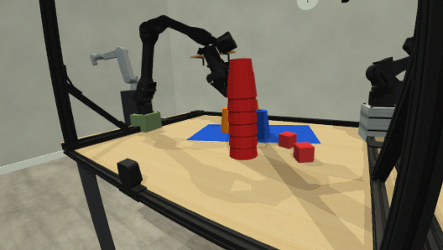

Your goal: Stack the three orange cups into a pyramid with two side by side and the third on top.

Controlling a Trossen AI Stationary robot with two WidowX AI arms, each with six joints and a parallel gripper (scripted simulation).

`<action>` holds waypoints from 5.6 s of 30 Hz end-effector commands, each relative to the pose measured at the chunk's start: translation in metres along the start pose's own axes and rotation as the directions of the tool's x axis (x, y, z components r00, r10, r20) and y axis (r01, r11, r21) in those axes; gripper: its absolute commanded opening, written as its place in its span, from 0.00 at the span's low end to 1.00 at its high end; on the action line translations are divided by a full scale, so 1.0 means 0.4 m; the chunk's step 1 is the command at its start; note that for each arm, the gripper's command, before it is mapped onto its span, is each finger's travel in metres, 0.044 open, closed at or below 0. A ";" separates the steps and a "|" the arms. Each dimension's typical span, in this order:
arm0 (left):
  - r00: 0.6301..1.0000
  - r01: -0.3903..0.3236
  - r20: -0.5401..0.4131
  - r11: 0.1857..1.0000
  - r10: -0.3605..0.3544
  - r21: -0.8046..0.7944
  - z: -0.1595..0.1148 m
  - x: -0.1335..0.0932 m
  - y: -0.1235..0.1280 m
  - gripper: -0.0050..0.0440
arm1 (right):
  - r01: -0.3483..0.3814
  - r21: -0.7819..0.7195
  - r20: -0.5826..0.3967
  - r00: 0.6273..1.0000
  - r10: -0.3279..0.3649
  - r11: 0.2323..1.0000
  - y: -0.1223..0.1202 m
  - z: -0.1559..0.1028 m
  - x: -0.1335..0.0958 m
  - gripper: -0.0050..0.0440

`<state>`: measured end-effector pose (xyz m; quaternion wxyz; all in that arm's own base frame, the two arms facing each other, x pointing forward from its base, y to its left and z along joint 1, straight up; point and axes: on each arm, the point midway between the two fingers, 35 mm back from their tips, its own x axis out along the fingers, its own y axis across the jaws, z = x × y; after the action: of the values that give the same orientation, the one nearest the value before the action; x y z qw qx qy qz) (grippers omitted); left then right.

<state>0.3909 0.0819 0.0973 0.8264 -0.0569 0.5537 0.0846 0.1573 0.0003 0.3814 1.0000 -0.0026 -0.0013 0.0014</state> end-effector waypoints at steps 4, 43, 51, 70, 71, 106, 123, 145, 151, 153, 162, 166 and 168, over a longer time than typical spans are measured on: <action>0.986 0.024 0.164 1.000 -0.026 0.016 0.026 -0.154 -0.019 1.00 | 0.003 0.005 -0.003 1.000 -0.003 1.000 -0.001 -0.002 0.000 0.10; 0.380 0.076 0.903 0.980 -0.199 0.184 -0.306 -0.886 -0.078 1.00 | 0.003 0.005 -0.003 1.000 -0.003 1.000 -0.001 -0.002 0.000 0.10; 0.644 -0.017 0.742 0.967 -0.185 0.255 -0.210 -0.701 -0.063 1.00 | 0.003 0.005 -0.003 1.000 -0.003 1.000 -0.001 -0.002 0.000 0.10; 0.858 0.330 0.240 0.844 -0.455 0.423 -0.171 -0.336 0.053 1.00 | 0.003 0.005 -0.003 1.000 -0.003 1.000 -0.001 -0.002 0.000 0.10; 0.848 0.362 0.223 0.833 -0.481 0.418 -0.174 -0.318 0.063 1.00 | 0.003 0.005 -0.003 1.000 -0.003 1.000 -0.001 -0.002 0.000 0.10; 0.421 0.797 0.587 0.591 -0.691 0.125 -0.284 -0.028 0.376 1.00 | 0.003 0.005 -0.004 1.000 -0.003 1.000 -0.001 -0.002 0.001 0.25; 0.421 0.797 0.587 0.591 -0.691 0.125 -0.284 -0.028 0.376 1.00 | 0.017 -0.039 -0.197 0.980 -0.024 0.999 -0.013 -0.057 0.165 0.98; 0.421 0.797 0.587 0.591 -0.691 0.125 -0.284 -0.028 0.376 1.00 | -0.061 -0.081 -0.731 0.682 -0.018 0.995 -0.029 -0.498 0.620 1.00; 0.421 0.797 0.587 0.591 -0.691 0.125 -0.284 -0.028 0.376 1.00 | -0.087 -0.073 -0.816 0.578 -0.010 0.994 -0.025 -0.647 0.678 1.00; 0.421 0.797 0.587 0.591 -0.691 0.125 -0.284 -0.028 0.376 1.00 | -0.090 -0.072 -0.825 0.565 -0.009 0.993 -0.025 -0.666 0.684 1.00; 0.421 0.797 0.587 0.591 -0.691 0.125 -0.284 -0.028 0.376 1.00 | -0.103 -0.065 -0.864 0.503 -0.004 0.993 -0.022 -0.755 0.704 1.00; 0.421 0.797 0.587 0.591 -0.691 0.125 -0.284 -0.028 0.376 1.00 | -0.104 -0.064 -0.867 0.498 -0.004 0.992 -0.022 -0.762 0.705 1.00; 0.421 0.797 0.587 0.591 -0.691 0.125 -0.284 -0.028 0.376 1.00 | -0.104 -0.064 -0.867 0.498 -0.004 0.992 -0.022 -0.766 0.705 1.00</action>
<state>0.2533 0.2069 0.0651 0.8944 -0.3379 0.1806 -0.2306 0.4375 -0.0100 0.0815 0.8659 -0.0550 0.4965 0.0252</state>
